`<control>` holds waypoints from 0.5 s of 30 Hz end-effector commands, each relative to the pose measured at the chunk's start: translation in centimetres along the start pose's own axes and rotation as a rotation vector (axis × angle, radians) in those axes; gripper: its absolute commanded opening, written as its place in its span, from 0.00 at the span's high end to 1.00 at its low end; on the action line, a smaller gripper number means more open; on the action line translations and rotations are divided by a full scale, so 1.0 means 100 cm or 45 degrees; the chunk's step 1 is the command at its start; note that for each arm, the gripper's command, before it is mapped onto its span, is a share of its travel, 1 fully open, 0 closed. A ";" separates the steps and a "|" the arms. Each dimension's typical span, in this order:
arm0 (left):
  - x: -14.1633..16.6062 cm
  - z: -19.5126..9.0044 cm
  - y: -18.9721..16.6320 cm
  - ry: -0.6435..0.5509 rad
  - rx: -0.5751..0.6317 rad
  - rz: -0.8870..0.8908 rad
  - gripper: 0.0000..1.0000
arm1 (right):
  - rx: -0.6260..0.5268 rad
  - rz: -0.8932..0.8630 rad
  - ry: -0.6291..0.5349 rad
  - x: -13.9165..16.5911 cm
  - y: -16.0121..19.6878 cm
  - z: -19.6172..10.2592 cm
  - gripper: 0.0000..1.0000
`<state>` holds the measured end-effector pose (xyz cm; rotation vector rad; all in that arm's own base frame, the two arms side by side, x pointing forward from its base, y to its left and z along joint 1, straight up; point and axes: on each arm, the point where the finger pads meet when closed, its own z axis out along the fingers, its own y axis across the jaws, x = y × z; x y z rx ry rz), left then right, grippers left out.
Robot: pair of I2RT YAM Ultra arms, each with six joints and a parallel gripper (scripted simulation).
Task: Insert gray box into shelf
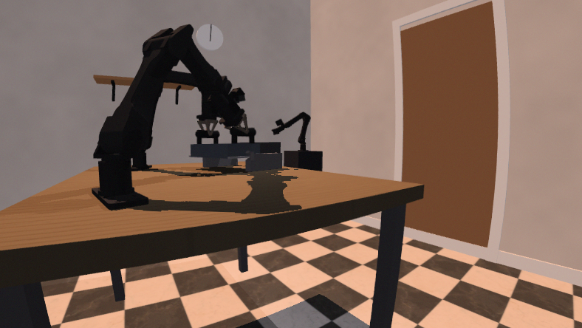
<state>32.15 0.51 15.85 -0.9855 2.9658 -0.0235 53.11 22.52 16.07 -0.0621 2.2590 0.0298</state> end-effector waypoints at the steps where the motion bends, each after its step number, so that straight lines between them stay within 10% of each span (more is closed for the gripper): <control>1: -0.040 -0.031 -0.010 -0.184 0.112 -0.030 0.84 | -0.018 0.057 -0.160 -0.057 -0.004 -0.013 0.84; 15: -0.055 -0.035 -0.012 -0.192 0.137 -0.038 0.84 | -0.015 0.057 -0.167 -0.069 -0.005 -0.004 0.84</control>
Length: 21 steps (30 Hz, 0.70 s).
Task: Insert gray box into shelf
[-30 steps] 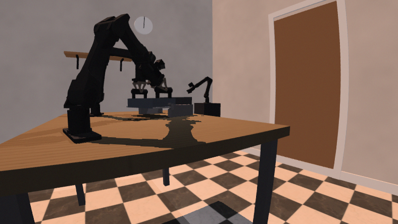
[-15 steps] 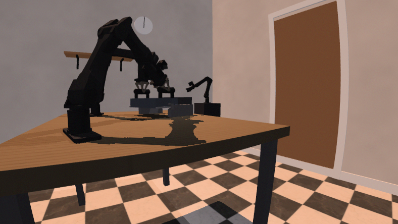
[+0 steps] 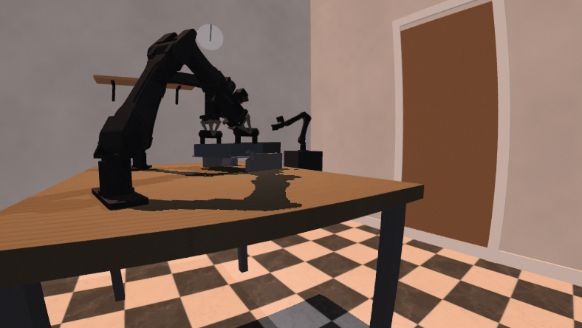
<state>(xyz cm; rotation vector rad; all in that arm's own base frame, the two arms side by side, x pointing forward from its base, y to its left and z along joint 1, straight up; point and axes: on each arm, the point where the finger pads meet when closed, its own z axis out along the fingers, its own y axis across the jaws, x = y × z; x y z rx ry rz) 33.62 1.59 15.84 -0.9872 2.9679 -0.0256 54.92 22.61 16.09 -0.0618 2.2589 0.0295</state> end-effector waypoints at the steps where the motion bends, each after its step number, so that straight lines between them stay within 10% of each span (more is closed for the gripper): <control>1: -0.039 -0.037 -0.010 -0.208 0.125 -0.039 0.84 | -0.029 0.057 -0.171 -0.060 -0.003 -0.018 0.84; 21: -0.060 -0.046 -0.011 -0.230 0.153 -0.052 0.84 | -0.026 0.071 -0.214 -0.088 -0.005 -0.013 0.84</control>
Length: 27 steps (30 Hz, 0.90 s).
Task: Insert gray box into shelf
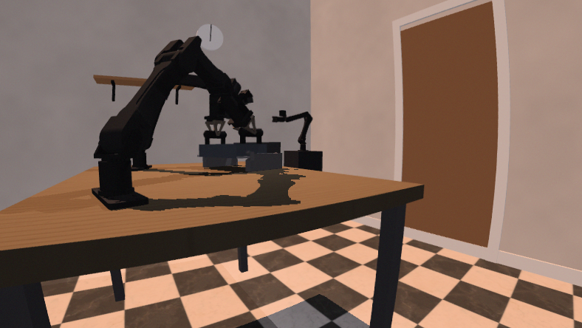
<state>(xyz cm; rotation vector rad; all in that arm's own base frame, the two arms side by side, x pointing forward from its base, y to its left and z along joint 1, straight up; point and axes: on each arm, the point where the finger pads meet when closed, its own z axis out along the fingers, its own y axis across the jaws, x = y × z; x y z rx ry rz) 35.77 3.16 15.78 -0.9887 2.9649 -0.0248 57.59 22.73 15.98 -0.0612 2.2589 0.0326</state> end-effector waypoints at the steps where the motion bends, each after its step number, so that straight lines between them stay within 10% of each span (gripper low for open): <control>1: -0.034 -0.047 -0.011 -0.226 0.152 -0.051 0.84 | -0.023 0.069 -0.214 -0.072 -0.005 -0.034 0.84; 27: -0.067 -0.035 -0.011 -0.195 0.129 -0.029 0.84 | -0.017 0.049 -0.162 -0.075 -0.005 0.002 0.84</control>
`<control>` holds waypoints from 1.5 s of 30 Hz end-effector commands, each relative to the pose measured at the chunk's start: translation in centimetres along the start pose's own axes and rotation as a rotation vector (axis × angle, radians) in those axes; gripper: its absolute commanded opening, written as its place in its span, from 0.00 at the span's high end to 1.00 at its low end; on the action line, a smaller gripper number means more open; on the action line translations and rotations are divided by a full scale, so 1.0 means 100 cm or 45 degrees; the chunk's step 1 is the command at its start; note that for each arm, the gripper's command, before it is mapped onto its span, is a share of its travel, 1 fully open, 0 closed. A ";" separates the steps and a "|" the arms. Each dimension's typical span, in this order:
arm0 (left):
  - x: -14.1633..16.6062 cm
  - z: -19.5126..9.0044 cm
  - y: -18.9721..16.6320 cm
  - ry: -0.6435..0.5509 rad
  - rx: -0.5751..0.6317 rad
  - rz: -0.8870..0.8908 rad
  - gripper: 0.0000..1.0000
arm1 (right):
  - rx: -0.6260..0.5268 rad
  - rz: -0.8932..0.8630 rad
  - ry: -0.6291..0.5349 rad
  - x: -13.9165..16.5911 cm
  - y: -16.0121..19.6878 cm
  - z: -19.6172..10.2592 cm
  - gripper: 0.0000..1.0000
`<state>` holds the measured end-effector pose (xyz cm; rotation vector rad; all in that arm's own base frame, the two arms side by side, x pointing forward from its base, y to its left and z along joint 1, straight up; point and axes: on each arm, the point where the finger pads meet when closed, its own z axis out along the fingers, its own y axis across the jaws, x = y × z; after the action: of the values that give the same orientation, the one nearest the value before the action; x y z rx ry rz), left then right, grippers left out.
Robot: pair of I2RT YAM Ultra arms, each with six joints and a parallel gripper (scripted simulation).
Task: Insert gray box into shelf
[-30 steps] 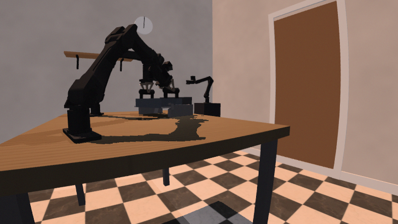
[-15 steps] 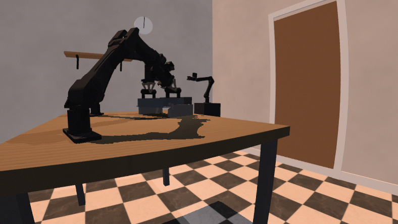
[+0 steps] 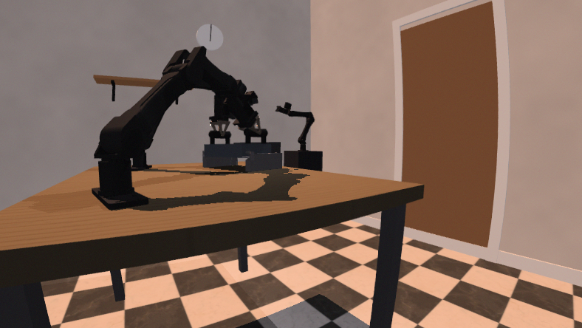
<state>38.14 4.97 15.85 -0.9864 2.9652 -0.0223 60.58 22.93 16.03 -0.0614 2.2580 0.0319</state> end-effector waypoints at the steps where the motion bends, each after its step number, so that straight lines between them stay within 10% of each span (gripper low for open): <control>1: -0.038 -0.038 -0.011 -0.204 0.137 -0.027 0.84 | -0.026 0.044 -0.148 -0.055 -0.004 -0.020 0.84; 45: -0.059 -0.056 -0.011 -0.256 0.183 -0.044 0.84 | -0.044 0.077 -0.289 -0.094 -0.003 -0.011 0.84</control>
<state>40.20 6.55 15.93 -0.9859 2.9639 -0.0201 63.15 23.12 16.02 -0.0600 2.2577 0.0334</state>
